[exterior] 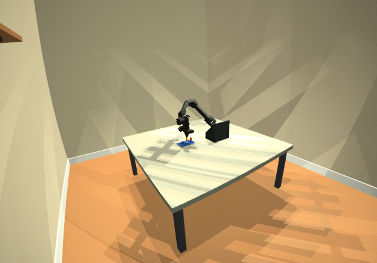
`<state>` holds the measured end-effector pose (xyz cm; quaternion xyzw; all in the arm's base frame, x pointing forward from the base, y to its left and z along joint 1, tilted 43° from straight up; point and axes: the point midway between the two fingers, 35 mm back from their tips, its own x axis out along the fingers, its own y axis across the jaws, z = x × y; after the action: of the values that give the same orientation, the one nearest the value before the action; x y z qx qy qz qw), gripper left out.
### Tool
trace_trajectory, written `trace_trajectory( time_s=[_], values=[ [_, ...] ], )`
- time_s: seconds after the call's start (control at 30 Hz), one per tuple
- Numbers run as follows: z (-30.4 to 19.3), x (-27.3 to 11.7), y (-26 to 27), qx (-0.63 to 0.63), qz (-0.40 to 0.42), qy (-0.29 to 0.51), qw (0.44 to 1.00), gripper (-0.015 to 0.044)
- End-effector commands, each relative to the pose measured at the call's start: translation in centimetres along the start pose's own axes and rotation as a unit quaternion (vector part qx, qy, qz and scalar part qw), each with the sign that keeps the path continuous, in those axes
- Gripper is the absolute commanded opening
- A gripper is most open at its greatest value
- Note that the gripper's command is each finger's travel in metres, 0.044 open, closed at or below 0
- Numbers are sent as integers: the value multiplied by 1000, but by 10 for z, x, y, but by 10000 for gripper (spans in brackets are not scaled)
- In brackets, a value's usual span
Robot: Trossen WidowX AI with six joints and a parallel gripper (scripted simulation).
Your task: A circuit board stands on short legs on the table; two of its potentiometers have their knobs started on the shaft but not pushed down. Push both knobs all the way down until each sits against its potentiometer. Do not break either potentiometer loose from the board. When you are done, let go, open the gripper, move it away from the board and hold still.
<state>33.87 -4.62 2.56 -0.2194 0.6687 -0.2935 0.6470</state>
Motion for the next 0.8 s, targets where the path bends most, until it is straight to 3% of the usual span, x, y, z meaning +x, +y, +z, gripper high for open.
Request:
trace_trajectory(
  time_s=[0.0, 0.3, 0.57, 0.77],
  values=[
    [1, -7, 0, 3, 1, -1, 1000, 0],
    [-2, -2, 0, 0, 0, 0, 1000, 236],
    [-98, -25, 8, -1, 3, 1, 1000, 440],
    [-131, -25, 7, 0, 1, 2, 1000, 440]
  ],
)
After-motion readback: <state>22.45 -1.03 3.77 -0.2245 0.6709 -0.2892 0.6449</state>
